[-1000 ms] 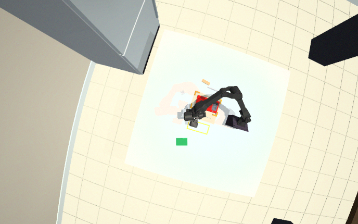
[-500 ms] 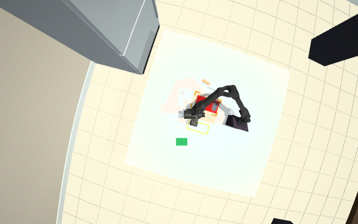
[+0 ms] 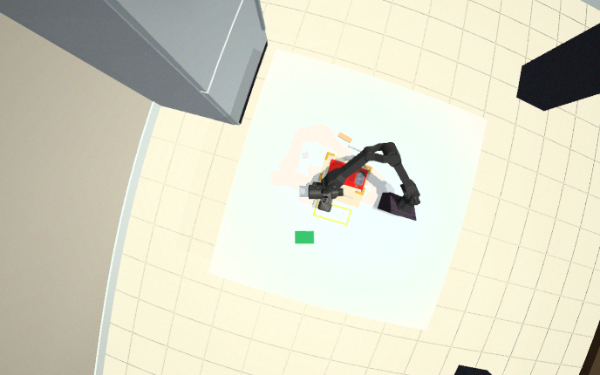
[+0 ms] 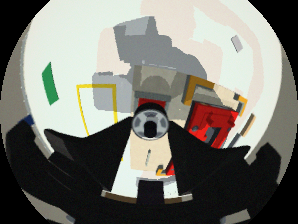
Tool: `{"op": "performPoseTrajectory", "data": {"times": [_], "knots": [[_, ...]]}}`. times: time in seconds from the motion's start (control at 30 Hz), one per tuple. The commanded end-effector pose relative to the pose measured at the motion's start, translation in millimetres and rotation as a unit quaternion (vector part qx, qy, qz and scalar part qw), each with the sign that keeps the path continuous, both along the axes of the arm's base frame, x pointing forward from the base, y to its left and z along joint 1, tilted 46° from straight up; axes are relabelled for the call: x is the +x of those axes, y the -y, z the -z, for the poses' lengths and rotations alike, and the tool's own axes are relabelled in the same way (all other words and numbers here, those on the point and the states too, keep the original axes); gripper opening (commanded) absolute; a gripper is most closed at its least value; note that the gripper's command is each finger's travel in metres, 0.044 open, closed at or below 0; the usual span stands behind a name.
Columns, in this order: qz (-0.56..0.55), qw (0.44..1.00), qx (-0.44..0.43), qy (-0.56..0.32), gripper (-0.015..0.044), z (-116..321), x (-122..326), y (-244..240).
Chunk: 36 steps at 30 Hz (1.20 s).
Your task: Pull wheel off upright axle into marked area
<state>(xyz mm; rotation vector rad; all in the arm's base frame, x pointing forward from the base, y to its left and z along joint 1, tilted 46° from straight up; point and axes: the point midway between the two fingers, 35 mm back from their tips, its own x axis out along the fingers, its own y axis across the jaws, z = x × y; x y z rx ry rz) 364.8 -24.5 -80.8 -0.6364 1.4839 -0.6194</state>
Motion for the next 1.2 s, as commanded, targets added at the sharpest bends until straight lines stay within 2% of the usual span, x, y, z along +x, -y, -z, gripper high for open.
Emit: {"op": "performPoseTrajectory", "data": {"times": [0.0,1.17], "knots": [[0.001,1.0,0.001,0.001,0.0,-1.1,0.3,-1.2],[0.0,1.0,0.0,0.001,0.0,-8.8,0.6,-9.7]]}}
